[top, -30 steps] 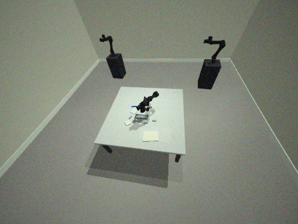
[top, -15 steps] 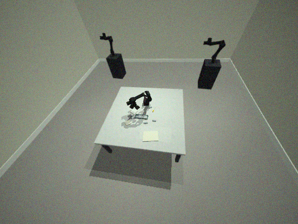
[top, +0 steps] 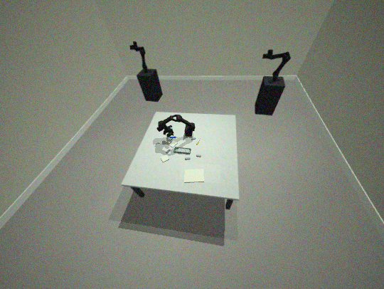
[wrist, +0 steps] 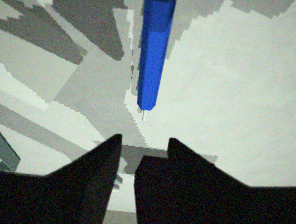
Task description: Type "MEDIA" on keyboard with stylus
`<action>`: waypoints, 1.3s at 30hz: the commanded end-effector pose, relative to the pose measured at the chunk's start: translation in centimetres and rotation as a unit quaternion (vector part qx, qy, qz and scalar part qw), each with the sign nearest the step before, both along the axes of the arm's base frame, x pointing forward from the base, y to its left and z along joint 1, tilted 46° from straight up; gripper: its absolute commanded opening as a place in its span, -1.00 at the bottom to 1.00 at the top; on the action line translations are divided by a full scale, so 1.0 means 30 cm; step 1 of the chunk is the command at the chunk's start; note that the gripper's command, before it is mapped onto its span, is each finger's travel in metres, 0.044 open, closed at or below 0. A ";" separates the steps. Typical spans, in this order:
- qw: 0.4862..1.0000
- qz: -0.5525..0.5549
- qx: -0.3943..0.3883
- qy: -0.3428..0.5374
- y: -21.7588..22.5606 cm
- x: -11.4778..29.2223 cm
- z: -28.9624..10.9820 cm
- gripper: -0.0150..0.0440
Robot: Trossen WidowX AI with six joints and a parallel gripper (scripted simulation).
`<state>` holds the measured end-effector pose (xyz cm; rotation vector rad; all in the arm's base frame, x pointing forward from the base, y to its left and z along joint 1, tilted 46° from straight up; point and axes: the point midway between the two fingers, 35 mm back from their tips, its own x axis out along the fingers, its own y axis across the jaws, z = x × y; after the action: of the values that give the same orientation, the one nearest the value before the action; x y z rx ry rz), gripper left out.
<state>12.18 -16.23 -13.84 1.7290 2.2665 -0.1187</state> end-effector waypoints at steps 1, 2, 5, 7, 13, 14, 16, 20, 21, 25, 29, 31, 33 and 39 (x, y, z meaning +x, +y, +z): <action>1.000 0.004 -0.006 0.003 -0.011 0.004 -0.002 0.02; 1.000 0.004 -0.006 0.003 -0.009 0.004 -0.005 0.02; 1.000 0.004 -0.006 0.003 -0.002 0.003 -0.013 0.02; 1.000 0.004 -0.006 0.003 0.002 0.002 -0.018 0.02; 1.000 0.004 -0.006 0.003 0.012 0.000 -0.029 0.02; 1.000 0.004 -0.006 0.003 0.013 0.000 -0.031 0.02; 1.000 0.004 -0.006 0.003 0.017 -0.001 -0.036 0.02; 1.000 0.004 -0.006 0.003 0.024 -0.003 -0.044 0.02; 1.000 0.004 -0.006 0.003 0.026 -0.003 -0.046 0.02; 1.000 0.004 -0.006 0.003 0.035 -0.005 -0.055 0.02; 1.000 0.004 -0.006 0.003 0.041 -0.006 -0.063 0.02; 1.000 0.004 -0.006 0.003 0.046 -0.007 -0.069 0.02; 1.000 0.004 -0.006 0.003 0.049 -0.007 -0.072 0.02; 1.000 0.004 -0.006 0.003 0.060 -0.010 -0.086 0.02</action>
<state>11.89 -14.63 -16.20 1.7096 2.2729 -0.1328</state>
